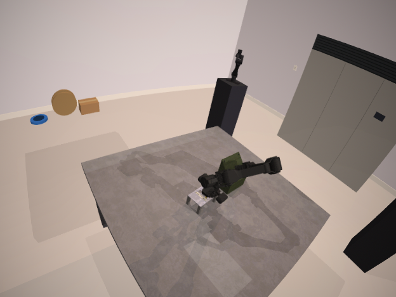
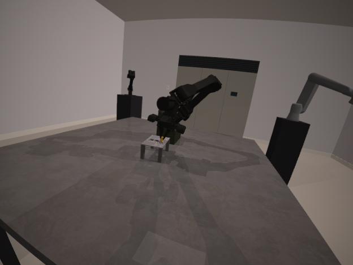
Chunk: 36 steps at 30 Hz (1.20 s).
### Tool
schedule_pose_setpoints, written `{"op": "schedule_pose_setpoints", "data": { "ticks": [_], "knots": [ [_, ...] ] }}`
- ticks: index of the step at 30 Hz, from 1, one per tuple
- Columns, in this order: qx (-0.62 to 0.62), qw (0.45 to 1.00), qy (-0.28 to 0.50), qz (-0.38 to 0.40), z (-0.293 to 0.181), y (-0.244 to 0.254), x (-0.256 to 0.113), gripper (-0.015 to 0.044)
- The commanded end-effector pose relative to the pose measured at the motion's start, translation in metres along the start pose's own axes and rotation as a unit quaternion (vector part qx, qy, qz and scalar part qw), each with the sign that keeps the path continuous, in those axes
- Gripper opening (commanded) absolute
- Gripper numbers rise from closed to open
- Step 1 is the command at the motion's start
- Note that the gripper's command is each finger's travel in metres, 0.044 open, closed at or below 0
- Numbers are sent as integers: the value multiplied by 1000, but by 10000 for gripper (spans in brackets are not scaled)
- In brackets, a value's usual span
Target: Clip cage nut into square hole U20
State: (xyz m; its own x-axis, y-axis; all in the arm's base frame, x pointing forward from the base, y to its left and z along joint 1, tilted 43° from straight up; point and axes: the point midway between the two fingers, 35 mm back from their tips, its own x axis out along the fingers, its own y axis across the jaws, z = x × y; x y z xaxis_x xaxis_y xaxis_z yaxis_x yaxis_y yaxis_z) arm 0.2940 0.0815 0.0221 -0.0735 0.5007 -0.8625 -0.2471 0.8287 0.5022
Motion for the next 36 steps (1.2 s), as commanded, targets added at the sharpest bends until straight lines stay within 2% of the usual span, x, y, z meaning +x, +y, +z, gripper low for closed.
{"op": "schedule_pose_setpoints", "data": {
  "ticks": [1, 36],
  "knots": [
    [2, 1000, 0, -5, 0, -1, 0, 36],
    [2, 1000, 0, -20, 0, 1, 0, 36]
  ]
}}
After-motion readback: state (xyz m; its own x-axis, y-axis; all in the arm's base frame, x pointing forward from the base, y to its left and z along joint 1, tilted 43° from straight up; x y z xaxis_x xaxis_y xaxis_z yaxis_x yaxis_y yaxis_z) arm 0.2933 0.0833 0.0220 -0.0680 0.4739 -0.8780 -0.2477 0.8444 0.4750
